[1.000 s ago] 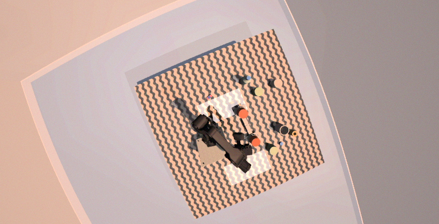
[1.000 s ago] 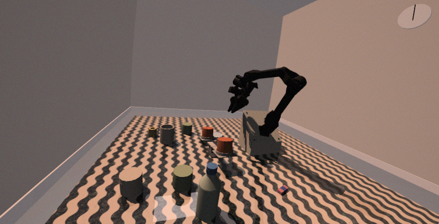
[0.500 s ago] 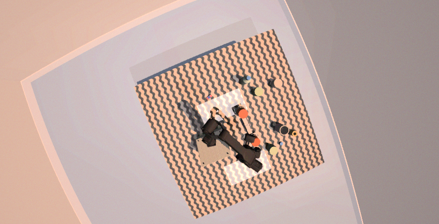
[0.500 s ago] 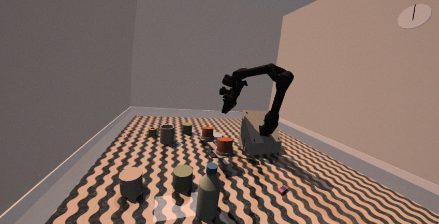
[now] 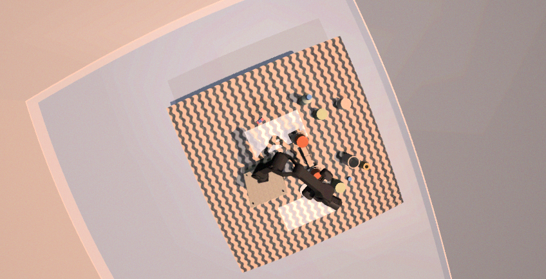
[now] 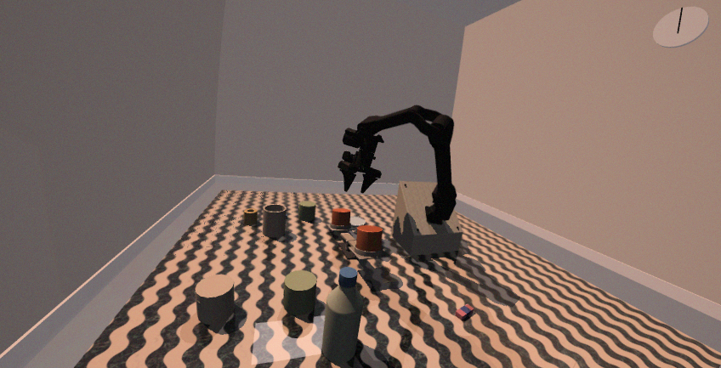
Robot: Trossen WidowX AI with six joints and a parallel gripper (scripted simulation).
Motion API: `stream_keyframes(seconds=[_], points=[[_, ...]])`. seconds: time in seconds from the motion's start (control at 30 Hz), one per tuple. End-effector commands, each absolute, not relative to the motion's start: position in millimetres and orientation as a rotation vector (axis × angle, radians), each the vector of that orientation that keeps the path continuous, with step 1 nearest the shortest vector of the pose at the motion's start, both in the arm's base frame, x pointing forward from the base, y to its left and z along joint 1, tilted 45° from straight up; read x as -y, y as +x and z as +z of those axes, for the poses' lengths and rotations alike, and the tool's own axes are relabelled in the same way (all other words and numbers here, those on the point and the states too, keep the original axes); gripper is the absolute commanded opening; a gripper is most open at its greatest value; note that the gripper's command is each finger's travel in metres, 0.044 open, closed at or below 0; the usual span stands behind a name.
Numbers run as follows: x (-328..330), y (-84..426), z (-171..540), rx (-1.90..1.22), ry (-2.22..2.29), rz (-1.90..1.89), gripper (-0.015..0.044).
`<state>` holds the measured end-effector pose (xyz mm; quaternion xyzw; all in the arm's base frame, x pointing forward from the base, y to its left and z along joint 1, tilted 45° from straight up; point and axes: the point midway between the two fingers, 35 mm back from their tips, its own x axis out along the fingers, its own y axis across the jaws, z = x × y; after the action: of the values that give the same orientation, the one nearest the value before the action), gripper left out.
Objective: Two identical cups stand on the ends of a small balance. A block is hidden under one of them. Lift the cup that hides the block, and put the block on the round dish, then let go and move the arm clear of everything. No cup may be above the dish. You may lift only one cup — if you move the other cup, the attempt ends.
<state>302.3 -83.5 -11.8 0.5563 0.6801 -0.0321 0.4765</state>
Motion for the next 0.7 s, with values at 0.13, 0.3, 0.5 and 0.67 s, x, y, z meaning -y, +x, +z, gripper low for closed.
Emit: stream_keyframes(seconds=[0.13, 0.3, 0.5, 0.67], points=[[75.6, 319.3, -42.3, -1.787, 1.449, -0.315, 0.044], [68.4, 330.0, -63.2, -1.847, 1.495, -0.493, 0.044], [64.4, 334.7, -73.8, -1.87, 1.513, -0.585, 0.044], [59.3, 333.9, -79.3, -1.87, 1.513, -0.584, 0.044]])
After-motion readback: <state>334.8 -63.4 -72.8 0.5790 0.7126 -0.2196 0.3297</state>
